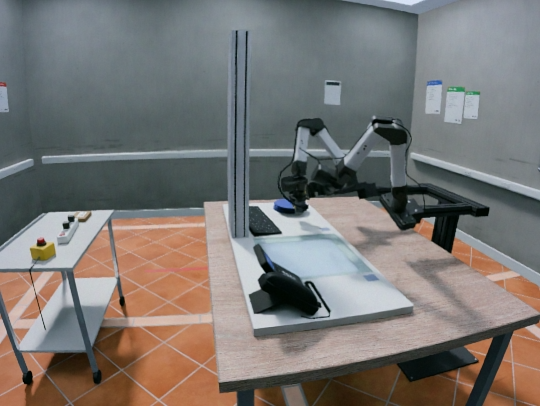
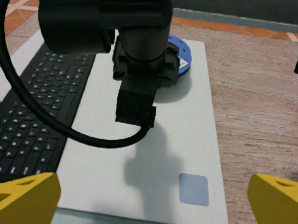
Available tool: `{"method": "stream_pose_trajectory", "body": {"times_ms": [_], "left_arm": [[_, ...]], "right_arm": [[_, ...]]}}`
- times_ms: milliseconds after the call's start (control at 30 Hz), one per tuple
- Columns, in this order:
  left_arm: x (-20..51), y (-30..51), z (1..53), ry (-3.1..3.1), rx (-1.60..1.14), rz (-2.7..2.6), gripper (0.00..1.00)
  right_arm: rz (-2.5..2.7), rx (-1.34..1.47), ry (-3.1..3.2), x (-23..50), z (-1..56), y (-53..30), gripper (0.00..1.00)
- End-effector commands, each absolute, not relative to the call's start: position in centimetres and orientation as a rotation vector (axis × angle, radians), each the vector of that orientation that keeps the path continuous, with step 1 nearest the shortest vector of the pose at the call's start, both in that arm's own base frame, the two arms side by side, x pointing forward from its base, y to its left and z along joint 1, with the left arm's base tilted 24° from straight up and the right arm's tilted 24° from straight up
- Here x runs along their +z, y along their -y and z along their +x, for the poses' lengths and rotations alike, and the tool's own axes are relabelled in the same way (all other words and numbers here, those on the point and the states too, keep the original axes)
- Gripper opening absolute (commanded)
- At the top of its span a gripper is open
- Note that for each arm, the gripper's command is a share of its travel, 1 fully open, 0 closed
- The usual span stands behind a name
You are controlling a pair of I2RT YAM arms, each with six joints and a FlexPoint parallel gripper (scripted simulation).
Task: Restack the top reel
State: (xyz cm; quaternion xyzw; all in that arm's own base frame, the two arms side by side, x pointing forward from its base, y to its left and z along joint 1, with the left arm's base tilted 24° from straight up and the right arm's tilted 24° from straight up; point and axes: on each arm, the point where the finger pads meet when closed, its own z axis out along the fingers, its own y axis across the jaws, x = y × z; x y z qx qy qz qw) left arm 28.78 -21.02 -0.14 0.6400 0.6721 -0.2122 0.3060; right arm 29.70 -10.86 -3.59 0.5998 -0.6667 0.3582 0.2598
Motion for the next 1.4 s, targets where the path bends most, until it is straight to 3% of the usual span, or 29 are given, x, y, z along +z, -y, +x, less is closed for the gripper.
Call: {"method": "stream_pose_trajectory", "body": {"times_ms": [0, 1367], "left_arm": [[-0.8, 20.7, 29.1, -1.815, -0.573, 1.658, 1.00], [-1.7, 24.7, 30.5, -1.780, -0.712, 1.593, 1.00]], "right_arm": [[1.630, 0.981, 1.801, -4.3, 29.9, 11.2, 0.00], [1.624, 1.001, 1.822, -1.9, 29.8, 17.5, 0.00]]}}
